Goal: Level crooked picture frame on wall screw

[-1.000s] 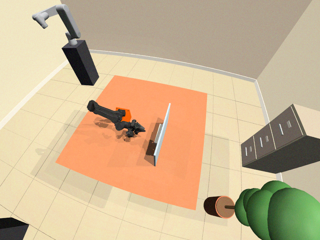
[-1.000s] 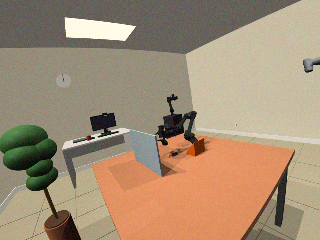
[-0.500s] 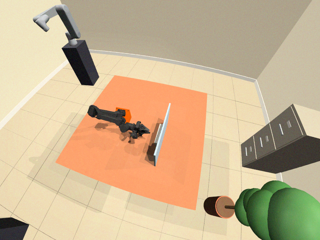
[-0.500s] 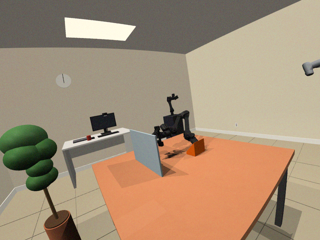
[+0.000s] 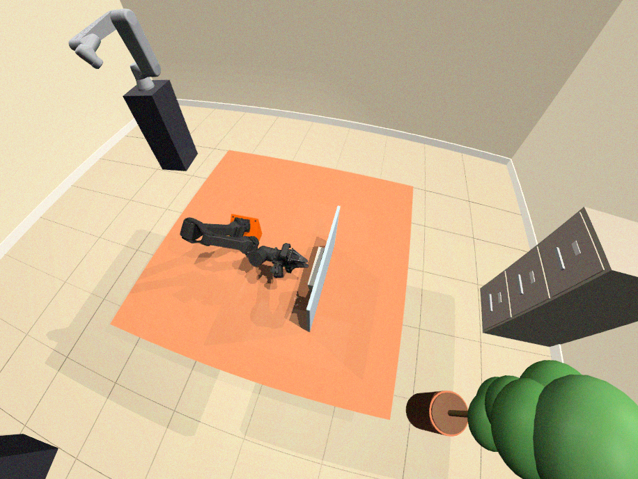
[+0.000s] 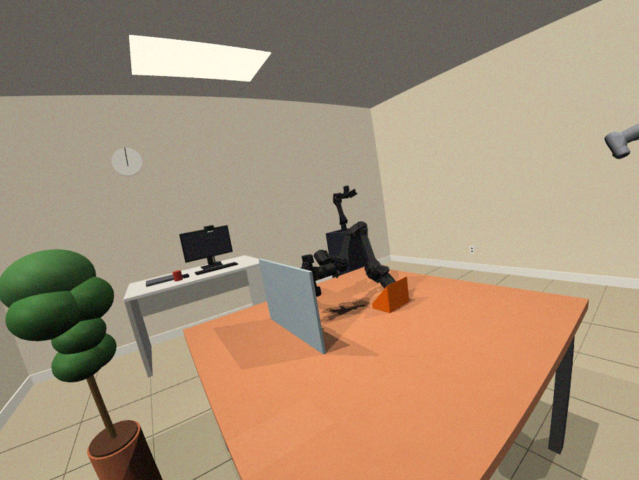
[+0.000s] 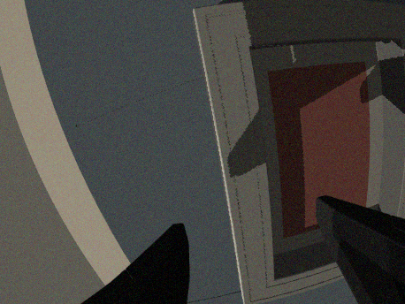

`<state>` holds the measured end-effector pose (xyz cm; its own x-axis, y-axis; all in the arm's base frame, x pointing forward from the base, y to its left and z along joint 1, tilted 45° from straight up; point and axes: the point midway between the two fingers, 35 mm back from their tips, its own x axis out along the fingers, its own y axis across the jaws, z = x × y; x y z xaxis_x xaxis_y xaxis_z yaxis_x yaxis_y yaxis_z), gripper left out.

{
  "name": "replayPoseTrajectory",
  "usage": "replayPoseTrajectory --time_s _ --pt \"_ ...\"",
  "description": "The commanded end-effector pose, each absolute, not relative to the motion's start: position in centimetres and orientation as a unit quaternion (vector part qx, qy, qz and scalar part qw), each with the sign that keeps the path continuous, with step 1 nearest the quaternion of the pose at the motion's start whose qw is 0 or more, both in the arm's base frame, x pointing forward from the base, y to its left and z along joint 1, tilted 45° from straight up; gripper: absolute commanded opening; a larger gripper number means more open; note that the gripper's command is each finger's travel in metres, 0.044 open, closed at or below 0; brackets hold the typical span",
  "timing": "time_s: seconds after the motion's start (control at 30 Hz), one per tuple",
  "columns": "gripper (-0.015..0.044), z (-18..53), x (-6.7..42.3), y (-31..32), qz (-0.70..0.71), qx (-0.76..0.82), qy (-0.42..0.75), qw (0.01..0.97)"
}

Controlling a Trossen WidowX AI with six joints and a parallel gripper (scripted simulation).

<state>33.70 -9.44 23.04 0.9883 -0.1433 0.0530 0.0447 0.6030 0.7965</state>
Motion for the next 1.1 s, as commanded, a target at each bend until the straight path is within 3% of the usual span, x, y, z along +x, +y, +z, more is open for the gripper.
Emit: replayPoseTrajectory --time_s 0.0,1.07 --pt "0.026 23.0 33.8 -9.6 -0.056 0.442 -0.056 0.893" --pt "0.026 23.2 37.7 -10.1 -0.056 0.442 -0.057 0.893"
